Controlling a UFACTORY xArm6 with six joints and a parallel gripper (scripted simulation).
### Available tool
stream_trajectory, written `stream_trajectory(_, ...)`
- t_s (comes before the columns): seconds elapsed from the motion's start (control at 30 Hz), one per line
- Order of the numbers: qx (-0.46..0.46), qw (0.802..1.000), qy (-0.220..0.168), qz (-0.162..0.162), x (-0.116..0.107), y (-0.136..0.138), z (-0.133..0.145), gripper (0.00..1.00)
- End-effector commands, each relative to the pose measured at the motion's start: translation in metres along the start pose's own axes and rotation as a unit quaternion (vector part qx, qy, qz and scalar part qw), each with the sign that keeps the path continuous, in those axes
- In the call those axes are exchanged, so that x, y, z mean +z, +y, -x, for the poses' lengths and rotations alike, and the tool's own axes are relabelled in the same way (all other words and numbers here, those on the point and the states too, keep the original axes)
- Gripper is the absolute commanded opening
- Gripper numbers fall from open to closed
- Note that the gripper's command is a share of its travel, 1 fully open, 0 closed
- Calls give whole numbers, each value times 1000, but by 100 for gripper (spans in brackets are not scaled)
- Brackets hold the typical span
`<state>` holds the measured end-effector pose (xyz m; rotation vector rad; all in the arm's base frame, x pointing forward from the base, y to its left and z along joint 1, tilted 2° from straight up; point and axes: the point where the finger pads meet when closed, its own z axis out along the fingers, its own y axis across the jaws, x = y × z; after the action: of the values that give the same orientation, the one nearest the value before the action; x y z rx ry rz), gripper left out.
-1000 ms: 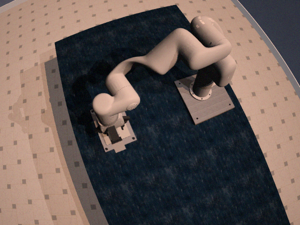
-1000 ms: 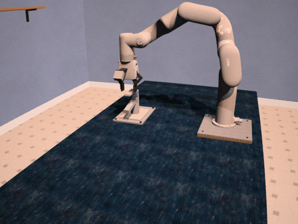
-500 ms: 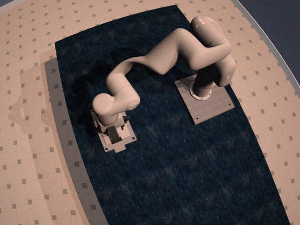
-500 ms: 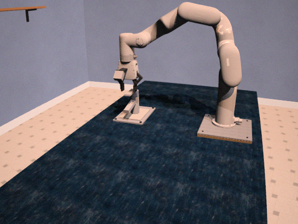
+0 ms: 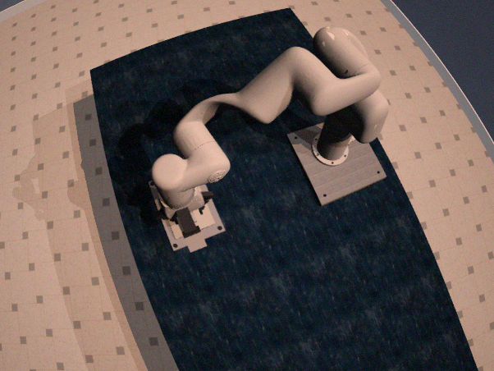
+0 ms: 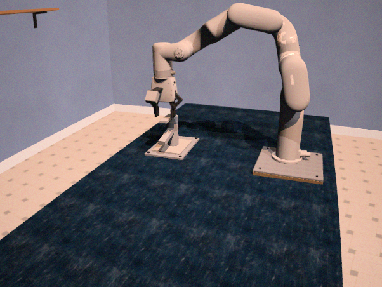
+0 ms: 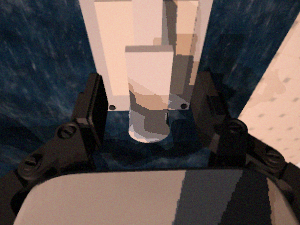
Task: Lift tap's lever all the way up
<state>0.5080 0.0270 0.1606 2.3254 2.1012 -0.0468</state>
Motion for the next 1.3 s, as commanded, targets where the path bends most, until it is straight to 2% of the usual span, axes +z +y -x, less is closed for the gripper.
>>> stream_trajectory(0.0, 0, 1000, 0, 2, -2, 1, 0, 72)
stream_trajectory(0.7, 0, 1000, 0, 2, -1, 1, 0, 72)
stream_trajectory(1.27, 0, 1000, 0, 2, 10, 1, 0, 72)
